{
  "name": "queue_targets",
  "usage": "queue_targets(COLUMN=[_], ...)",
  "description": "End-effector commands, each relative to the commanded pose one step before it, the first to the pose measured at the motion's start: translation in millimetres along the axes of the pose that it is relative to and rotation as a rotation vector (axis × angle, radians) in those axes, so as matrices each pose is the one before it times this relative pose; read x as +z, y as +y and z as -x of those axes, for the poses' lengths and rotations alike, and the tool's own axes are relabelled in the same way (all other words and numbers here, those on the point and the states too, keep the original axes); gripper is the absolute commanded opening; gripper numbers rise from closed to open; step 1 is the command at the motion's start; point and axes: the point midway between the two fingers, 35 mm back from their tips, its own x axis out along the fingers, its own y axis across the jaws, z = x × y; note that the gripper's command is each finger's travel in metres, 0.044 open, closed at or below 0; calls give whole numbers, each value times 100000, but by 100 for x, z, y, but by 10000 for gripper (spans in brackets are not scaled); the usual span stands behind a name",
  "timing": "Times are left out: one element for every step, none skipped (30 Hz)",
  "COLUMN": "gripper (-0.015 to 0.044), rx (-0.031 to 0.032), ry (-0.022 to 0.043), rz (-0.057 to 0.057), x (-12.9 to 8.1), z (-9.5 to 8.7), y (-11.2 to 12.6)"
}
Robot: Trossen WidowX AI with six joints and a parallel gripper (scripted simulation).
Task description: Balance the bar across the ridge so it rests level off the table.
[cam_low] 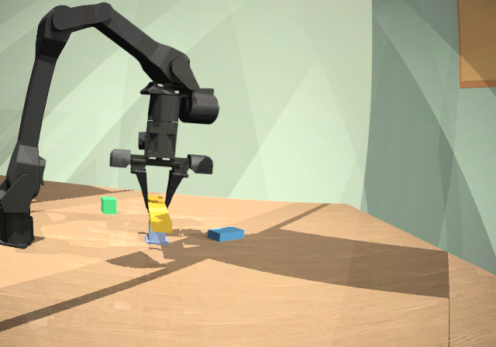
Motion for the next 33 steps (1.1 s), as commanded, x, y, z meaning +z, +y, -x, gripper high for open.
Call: queue_targets(gripper=[0, 0, 0, 0, 0, 0, 0, 0, 0, 0, 0, 0, 0, 0, 0, 0, 0, 0, 0, 0, 0, 0, 0, 0, 0, 0, 0, 0, 0, 0, 0, 0, 0], rx=[62, 0, 0, 0, 0, 0, 0, 0, 0, 0, 0, 0, 0, 0, 0, 0, 0, 0, 0, 0, 0, 0, 0, 0, 0, 0, 0, 0, 0, 0, 0, 0, 0], ry=[-486, 0, 0, 0, 0, 0, 0, 0, 0, 0, 0, 0, 0, 0, 0, 0, 0, 0, 0, 0, 0, 0, 0, 0, 0, 0, 0, 0, 0, 0, 0, 0, 0], rz=[-287, 0, 0, 0, 0, 0, 0, 0, 0, 0, 0, 0, 0, 0, 0, 0, 0, 0, 0, 0, 0, 0, 0, 0, 0, 0, 0, 0, 0, 0, 0, 0, 0], x=[68, 0, -1, 0, 0, 0, 0, 0, 0, 0, -1, 0, 0, 0, -1, 0, 0, 0, -1, 0, 0, 0, -1, 0, 0, 0, 0, 0, 0, 0, -1, 0, 0], z=[-61, -8, -17, 0, -8, -8, -17, 0, -8, -8, -17, 0, -8, -8, -17, 0, -8, -8, -17, 0, -8, -8, -17, 0, -8, -8, -17, 0, -8, -8, -17, 0, -8], y=[-7, 0, 0, 0, 0, 0, 1, 0, 0, 0, 0, 0, -1, -1, -1, 0, 1, 1, -1, 0, -1, -1, 0, 0, 0, 0, 0, 0, 0, 0, 1, 0, 0])
